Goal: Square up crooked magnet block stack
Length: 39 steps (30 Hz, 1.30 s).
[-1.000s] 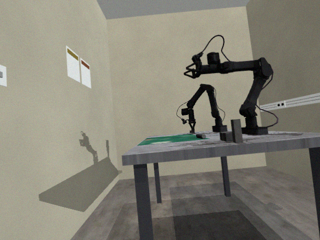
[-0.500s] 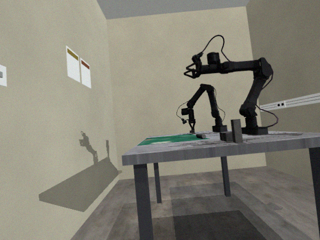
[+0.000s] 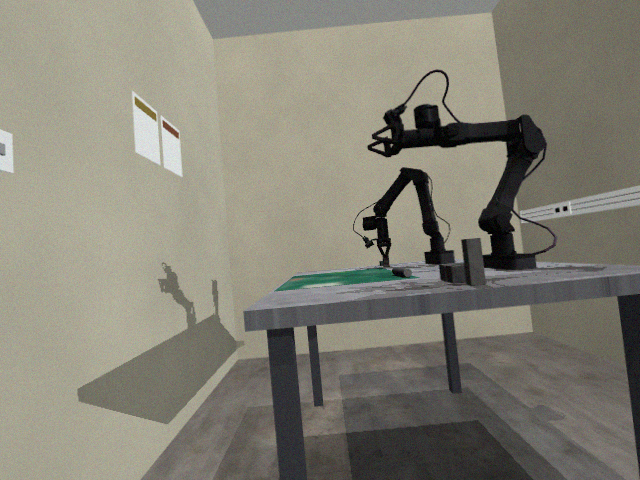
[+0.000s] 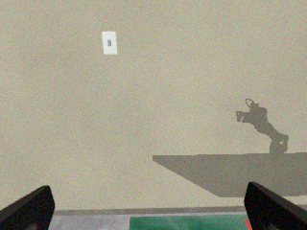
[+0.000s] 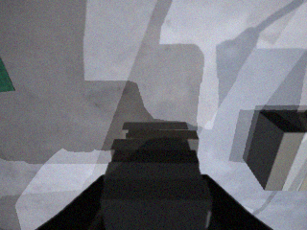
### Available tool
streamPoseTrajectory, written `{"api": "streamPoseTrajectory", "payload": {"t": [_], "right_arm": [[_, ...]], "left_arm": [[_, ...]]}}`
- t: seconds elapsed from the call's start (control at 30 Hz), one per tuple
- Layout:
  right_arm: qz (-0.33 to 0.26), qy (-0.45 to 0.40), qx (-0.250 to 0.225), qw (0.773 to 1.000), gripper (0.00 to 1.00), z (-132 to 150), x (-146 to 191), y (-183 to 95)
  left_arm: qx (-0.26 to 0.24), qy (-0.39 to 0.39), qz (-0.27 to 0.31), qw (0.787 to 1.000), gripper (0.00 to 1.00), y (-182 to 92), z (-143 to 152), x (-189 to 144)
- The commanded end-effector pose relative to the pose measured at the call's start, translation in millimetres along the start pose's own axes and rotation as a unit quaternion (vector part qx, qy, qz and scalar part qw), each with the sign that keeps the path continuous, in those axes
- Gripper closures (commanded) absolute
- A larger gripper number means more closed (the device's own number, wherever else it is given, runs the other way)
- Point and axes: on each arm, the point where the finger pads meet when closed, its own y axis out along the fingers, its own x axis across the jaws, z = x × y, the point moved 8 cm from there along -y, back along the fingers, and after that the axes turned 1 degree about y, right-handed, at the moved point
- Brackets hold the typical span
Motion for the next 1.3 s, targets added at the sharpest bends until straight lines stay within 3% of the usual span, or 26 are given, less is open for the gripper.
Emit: {"api": "streamPoseTrajectory", "payload": {"t": [0.0, 1.27], "right_arm": [[0.011, 0.003, -0.042, 0.999, 0.5, -16.2, -6.6, -13.3], [0.011, 0.003, -0.042, 0.999, 0.52, -16.2, -6.6, -13.3]], "left_arm": [[-0.045, 0.0, 0.002, 0.999, 0.0, -7.5, -29.4, 0.1], [-0.045, 0.0, 0.002, 0.999, 0.0, -7.5, -29.4, 0.1]]}}
